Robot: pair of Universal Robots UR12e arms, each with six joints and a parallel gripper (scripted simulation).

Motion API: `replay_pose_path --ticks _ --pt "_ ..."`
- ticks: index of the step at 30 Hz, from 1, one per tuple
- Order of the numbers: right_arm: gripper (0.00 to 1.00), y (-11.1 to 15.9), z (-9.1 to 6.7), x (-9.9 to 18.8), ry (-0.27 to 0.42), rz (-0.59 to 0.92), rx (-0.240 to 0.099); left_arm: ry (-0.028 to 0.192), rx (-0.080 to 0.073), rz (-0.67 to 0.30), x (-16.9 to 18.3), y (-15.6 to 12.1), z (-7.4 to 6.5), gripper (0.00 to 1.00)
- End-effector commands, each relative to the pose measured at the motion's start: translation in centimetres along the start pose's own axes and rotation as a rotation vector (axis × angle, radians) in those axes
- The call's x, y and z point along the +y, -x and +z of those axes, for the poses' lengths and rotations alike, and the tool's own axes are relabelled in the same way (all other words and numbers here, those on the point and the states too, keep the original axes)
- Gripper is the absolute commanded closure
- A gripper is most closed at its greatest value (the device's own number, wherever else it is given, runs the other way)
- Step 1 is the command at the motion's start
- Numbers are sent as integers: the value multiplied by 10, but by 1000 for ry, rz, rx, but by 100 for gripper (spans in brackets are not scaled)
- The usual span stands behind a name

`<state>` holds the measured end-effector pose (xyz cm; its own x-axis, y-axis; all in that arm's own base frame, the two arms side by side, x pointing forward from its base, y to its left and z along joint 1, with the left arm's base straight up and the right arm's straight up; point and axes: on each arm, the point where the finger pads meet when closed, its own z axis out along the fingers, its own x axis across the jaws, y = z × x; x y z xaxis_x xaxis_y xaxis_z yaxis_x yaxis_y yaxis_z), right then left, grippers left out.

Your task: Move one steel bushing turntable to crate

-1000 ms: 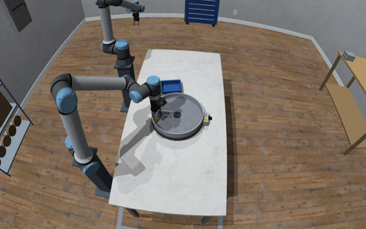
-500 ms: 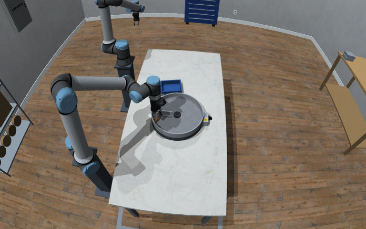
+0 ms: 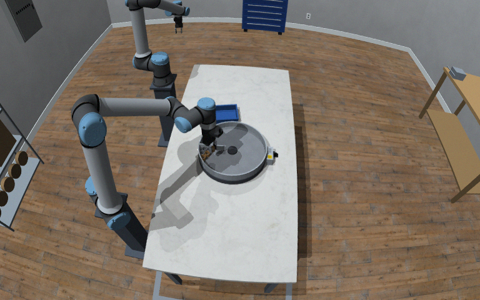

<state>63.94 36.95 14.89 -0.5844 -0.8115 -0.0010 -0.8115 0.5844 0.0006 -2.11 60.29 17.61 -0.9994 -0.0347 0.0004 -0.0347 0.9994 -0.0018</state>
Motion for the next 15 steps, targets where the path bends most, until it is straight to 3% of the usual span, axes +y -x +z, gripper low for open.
replay_pose_path --ticks 1,15 --pt "100 29 -1 -14 0 0 -2 2 0 0 1 0 -1 0" --pt "100 100 -1 -48 0 0 -2 2 0 0 1 0 -1 0"
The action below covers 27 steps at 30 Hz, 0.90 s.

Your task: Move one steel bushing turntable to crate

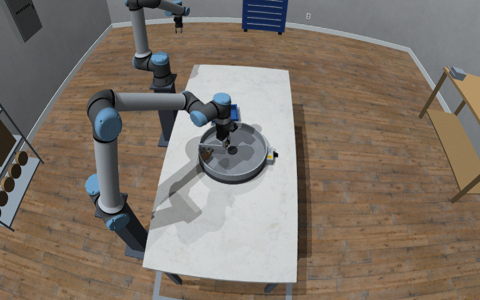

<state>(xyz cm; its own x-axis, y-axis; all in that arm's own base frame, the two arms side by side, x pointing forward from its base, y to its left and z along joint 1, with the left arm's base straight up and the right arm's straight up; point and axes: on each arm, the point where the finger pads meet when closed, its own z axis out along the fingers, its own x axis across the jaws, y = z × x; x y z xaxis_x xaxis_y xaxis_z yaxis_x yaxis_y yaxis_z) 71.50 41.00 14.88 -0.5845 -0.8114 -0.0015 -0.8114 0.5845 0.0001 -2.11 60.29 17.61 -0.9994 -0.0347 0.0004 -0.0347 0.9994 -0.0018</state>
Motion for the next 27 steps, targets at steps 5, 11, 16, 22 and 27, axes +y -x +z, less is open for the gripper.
replay_pose_path --ticks 5,11,16,22,27 --pt "100 37 -1 -17 0 0 -1 2 0 0 1 0 -1 0" --pt "100 40 -1 -19 0 0 -1 2 0 0 1 0 -1 0" --pt "100 40 -1 -19 0 0 -1 2 0 0 1 0 -1 0" --pt "100 40 -1 -19 0 0 -1 2 0 0 1 0 -1 0" --pt "100 40 -1 -19 0 0 -1 2 0 0 1 0 -1 0"
